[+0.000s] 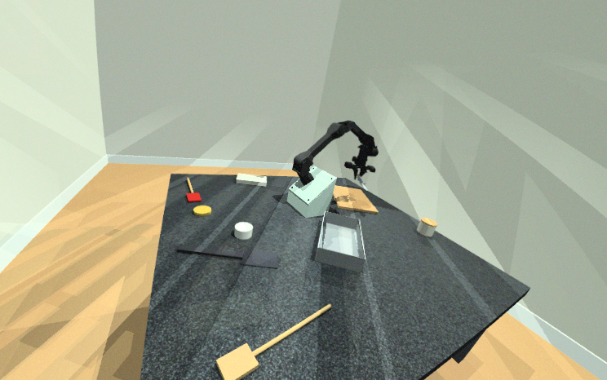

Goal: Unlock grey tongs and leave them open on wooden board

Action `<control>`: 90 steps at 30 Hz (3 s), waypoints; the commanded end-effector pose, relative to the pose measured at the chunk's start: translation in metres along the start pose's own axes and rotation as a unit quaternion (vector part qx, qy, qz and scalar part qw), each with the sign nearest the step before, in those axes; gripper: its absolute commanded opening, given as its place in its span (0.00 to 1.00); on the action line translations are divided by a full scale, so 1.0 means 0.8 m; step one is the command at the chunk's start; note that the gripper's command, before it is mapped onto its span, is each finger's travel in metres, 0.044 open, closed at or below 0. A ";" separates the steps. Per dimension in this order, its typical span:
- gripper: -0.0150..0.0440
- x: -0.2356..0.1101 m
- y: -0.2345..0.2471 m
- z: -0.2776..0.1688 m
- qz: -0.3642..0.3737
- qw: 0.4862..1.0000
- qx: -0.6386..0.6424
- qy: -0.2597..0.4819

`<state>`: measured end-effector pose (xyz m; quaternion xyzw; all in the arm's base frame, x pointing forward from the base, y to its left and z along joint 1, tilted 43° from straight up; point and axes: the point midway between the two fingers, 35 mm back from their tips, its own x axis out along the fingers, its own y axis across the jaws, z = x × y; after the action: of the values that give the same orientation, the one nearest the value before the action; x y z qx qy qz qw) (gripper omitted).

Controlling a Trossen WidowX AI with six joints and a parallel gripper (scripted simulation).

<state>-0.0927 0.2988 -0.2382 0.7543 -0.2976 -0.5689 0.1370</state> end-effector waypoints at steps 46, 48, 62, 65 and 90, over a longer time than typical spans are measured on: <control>0.00 0.101 0.008 -0.007 -0.023 1.000 0.002 -0.010; 0.00 0.105 0.009 -0.007 -0.024 1.000 0.002 -0.011; 0.31 0.106 0.010 -0.007 -0.023 1.000 0.000 -0.014; 0.44 0.106 0.010 -0.007 -0.023 1.000 0.000 -0.014; 1.00 -0.003 0.133 0.004 0.003 1.000 -0.001 0.000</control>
<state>-0.1129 0.2298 -0.2157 0.7536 -0.2927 -0.5732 0.1338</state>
